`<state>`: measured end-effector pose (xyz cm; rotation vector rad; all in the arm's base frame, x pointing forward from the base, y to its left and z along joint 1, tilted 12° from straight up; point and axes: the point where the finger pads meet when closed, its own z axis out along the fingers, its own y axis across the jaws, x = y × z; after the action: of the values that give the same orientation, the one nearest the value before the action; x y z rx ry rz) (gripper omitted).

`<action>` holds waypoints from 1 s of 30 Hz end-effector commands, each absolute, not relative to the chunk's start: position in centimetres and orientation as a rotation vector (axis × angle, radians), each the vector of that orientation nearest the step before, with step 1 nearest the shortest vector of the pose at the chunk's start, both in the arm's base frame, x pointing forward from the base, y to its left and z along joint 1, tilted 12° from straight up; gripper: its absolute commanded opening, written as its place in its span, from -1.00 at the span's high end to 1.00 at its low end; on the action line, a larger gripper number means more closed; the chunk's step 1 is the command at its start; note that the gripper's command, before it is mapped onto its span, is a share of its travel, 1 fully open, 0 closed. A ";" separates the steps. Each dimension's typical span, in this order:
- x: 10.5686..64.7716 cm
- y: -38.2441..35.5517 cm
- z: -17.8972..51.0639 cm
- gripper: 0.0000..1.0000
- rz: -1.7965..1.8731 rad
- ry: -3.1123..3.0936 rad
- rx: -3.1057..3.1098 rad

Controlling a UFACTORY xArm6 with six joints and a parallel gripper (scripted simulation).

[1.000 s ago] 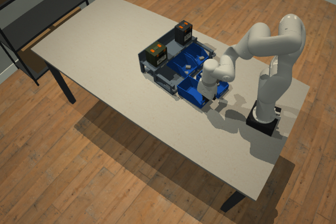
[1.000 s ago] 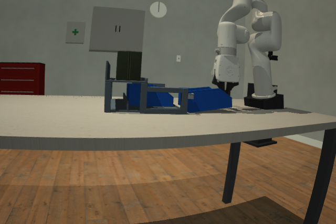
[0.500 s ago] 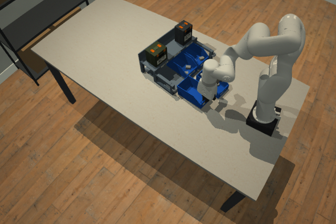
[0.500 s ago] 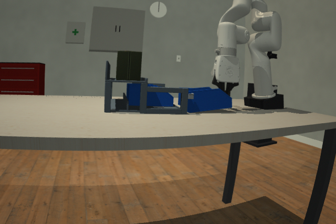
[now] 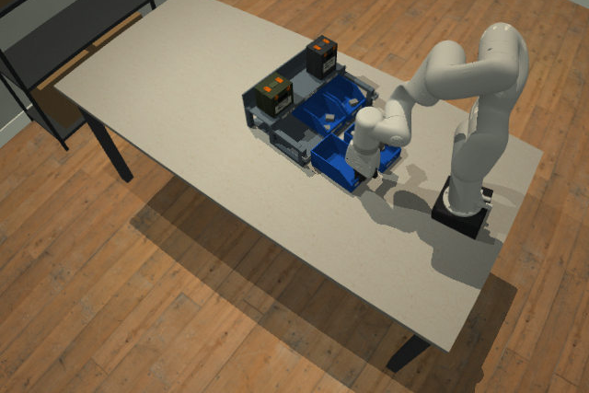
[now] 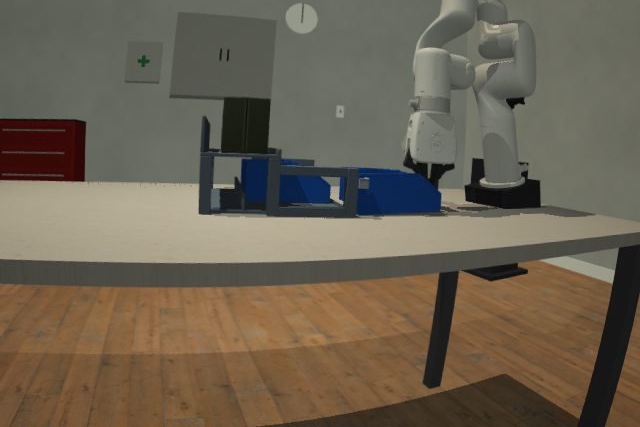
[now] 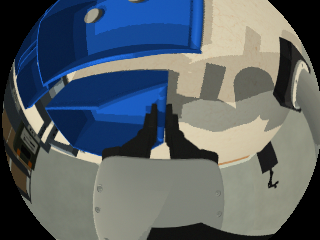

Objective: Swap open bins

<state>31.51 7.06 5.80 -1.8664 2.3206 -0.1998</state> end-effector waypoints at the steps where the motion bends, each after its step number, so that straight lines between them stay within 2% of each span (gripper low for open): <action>1: 31.7 7.1 5.4 1.00 -0.202 2.319 -1.865; 20: 31.8 7.1 5.2 1.00 -0.202 2.318 -1.865; 21: 31.8 7.1 5.2 -0.89 -0.202 2.318 -1.865; 30: 31.8 7.1 5.2 -0.89 -0.202 2.318 -1.865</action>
<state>31.67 7.05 5.15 -1.8662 2.3206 -0.2005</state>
